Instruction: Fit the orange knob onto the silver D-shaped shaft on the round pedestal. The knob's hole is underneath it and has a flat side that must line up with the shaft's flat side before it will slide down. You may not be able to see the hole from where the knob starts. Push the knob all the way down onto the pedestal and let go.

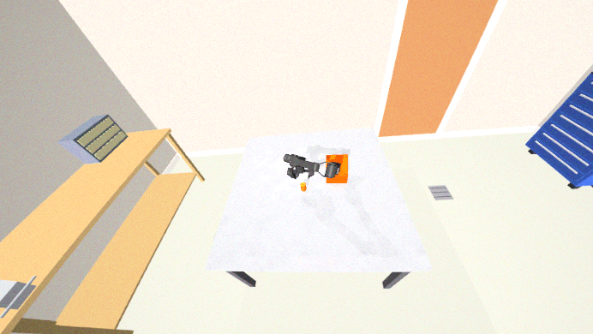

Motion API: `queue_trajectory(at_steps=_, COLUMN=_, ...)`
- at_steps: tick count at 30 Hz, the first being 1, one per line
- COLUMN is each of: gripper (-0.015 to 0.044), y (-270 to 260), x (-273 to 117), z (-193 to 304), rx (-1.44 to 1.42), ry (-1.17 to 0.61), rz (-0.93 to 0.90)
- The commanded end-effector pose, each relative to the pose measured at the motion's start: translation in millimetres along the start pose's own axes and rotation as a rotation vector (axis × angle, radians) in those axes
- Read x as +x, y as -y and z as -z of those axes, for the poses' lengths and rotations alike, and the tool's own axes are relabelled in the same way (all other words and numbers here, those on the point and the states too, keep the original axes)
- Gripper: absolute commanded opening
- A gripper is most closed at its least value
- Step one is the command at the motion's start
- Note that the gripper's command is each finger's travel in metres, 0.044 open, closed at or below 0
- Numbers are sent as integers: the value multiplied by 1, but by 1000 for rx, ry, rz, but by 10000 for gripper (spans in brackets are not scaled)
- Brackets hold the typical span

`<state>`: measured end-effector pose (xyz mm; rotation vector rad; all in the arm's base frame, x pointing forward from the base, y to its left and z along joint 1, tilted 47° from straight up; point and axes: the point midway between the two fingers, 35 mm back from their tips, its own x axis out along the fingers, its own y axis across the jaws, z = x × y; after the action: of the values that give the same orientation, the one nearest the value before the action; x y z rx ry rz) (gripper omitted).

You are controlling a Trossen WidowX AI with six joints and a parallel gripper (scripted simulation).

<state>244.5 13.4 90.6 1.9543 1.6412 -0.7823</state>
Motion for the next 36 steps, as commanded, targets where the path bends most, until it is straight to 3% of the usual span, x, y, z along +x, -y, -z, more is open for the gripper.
queue_trajectory(at_steps=1, gripper=440, y=-1, x=0, z=0, rx=-454, ry=7, rz=-2)
queue_trajectory(at_steps=15, gripper=440, y=-2, x=0, z=-2, rx=-521, ry=8, rz=-2)
queue_trajectory(at_steps=19, gripper=440, y=-2, x=31, z=-2, rx=-522, ry=7, rz=-3)
queue_trajectory(at_steps=36, gripper=440, y=-3, x=56, z=-2, rx=-522, ry=7, rz=-3)
